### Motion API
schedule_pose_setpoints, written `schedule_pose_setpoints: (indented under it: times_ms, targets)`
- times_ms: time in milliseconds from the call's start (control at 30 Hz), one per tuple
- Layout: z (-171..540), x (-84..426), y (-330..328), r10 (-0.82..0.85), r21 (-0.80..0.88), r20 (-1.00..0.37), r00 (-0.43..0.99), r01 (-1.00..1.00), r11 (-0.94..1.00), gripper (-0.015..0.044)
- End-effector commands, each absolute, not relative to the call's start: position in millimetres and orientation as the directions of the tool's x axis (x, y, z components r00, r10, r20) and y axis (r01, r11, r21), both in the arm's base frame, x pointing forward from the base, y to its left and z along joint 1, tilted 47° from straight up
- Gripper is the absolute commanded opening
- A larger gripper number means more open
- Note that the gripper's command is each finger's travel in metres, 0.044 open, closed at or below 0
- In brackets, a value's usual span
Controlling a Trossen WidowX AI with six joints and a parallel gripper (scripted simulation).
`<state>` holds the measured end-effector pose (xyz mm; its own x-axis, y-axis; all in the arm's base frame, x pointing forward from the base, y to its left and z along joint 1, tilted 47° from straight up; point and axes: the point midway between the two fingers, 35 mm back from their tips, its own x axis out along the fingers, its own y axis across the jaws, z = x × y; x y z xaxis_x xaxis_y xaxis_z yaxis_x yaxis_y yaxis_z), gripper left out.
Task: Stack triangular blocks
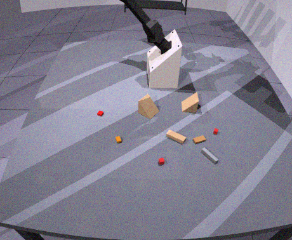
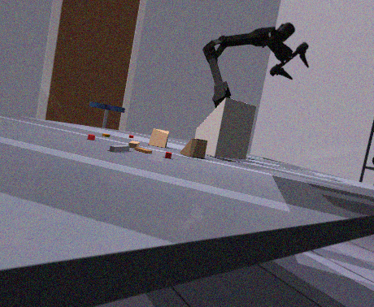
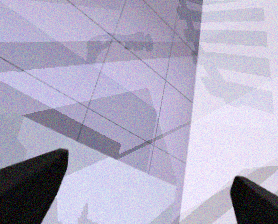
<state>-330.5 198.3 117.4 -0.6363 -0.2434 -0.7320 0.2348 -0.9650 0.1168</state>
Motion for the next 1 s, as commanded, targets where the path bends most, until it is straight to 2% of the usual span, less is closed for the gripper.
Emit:
schedule_pose_setpoints:
  times_ms: [0,33,267,500,733,967]
  targets:
    - [117,-329,201,-0.237,0.114,-0.733,-0.638,0.228,-0.967,0.0426]
    - [117,-323,208,-0.218,0.106,-0.735,-0.642,0.210,-0.972,0.0440]
    - [116,-229,289,0.044,-0.009,-0.768,-0.639,-0.058,-0.998,0.0440]
    - [113,-108,336,0.287,-0.117,-0.795,-0.535,-0.329,-0.937,0.0440]
    - [108,16,335,0.458,-0.205,-0.817,-0.351,-0.565,-0.799,0.0440]
    - [103,124,291,0.534,-0.272,-0.836,-0.127,-0.749,-0.604,0.0440]
